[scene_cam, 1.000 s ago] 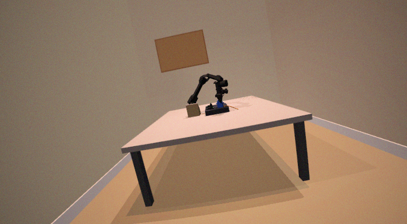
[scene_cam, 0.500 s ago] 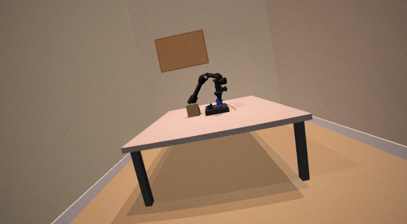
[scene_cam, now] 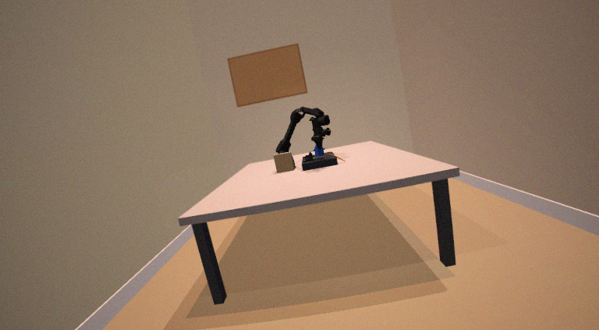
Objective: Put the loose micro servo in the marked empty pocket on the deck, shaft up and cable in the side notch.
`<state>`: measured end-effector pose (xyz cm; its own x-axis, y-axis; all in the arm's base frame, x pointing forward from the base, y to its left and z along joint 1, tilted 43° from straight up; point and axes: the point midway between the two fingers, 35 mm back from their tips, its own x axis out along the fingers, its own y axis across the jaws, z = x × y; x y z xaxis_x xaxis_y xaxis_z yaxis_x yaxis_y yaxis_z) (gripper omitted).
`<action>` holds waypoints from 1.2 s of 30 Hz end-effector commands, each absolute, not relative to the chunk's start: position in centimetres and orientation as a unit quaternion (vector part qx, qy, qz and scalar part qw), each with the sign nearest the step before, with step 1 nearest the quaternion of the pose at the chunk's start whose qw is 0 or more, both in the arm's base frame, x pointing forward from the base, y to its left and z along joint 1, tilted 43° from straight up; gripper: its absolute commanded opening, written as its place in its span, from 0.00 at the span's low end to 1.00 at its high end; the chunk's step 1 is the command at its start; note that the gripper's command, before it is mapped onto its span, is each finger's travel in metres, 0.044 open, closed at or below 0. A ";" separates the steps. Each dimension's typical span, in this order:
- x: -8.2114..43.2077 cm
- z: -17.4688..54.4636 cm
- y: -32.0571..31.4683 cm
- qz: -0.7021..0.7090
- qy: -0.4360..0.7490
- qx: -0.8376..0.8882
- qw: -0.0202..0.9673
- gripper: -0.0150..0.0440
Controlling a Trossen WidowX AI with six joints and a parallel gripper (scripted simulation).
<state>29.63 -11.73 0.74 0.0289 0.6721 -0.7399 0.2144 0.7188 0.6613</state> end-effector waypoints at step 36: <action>29.1 7.8 -4.2 0.022 0.695 0.465 0.548 0.25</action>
<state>29.13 -4.23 7.68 0.0309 0.6687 -0.7429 0.5345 0.6170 0.5776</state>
